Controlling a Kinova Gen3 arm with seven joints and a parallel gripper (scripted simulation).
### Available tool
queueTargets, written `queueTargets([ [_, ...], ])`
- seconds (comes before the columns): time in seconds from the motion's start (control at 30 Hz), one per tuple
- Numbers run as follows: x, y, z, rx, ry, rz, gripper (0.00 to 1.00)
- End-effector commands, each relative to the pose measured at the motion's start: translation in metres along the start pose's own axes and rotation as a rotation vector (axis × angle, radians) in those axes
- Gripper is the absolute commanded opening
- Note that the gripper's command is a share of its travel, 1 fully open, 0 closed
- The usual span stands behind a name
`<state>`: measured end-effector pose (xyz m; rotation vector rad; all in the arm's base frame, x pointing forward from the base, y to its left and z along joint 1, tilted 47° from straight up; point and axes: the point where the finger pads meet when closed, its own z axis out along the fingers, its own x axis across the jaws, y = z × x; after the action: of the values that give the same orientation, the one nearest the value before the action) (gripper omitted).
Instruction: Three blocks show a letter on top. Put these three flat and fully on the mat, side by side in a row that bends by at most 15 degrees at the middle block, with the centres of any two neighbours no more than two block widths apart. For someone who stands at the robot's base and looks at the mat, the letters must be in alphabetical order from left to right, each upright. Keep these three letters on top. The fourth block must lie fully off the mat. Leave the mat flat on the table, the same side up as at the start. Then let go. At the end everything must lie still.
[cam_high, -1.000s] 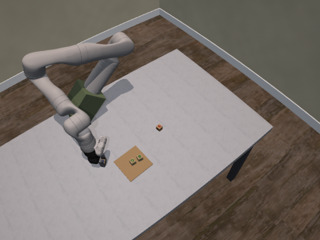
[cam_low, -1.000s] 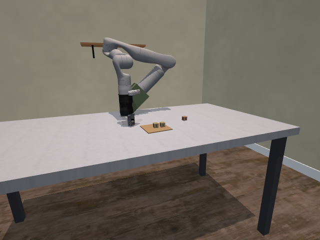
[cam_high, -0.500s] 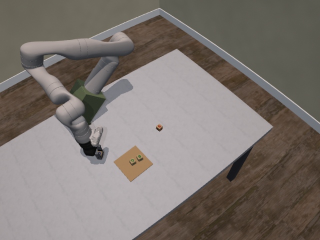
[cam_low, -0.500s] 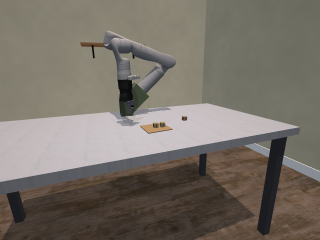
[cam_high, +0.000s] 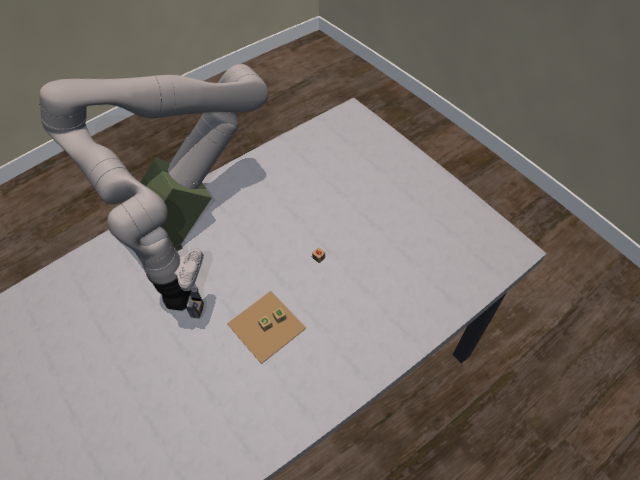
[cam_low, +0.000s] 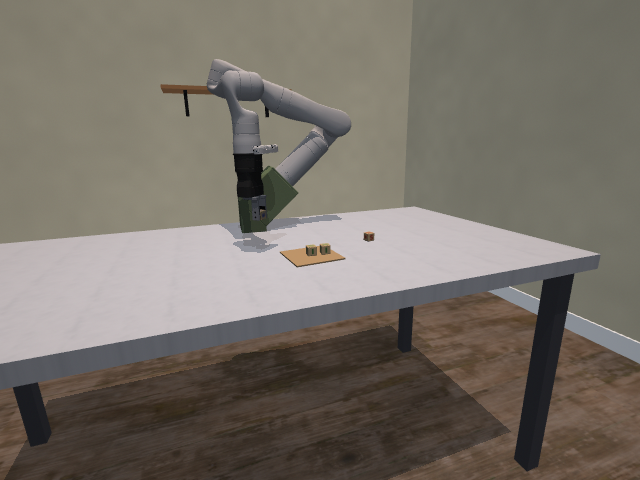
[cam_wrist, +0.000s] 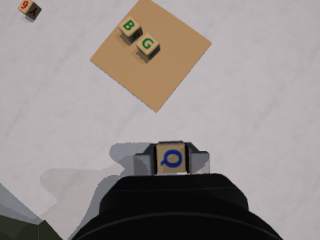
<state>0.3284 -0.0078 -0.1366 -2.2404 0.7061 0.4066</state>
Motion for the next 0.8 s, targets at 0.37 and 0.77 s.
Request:
queueTargets([
  [0.37, 0.004, -0.057, -0.005, -0.007, 0.006, -0.353, 0.49],
  [0.77, -0.001, -0.116, -0.005, 0.0, 0.001, -0.712, 0.49],
])
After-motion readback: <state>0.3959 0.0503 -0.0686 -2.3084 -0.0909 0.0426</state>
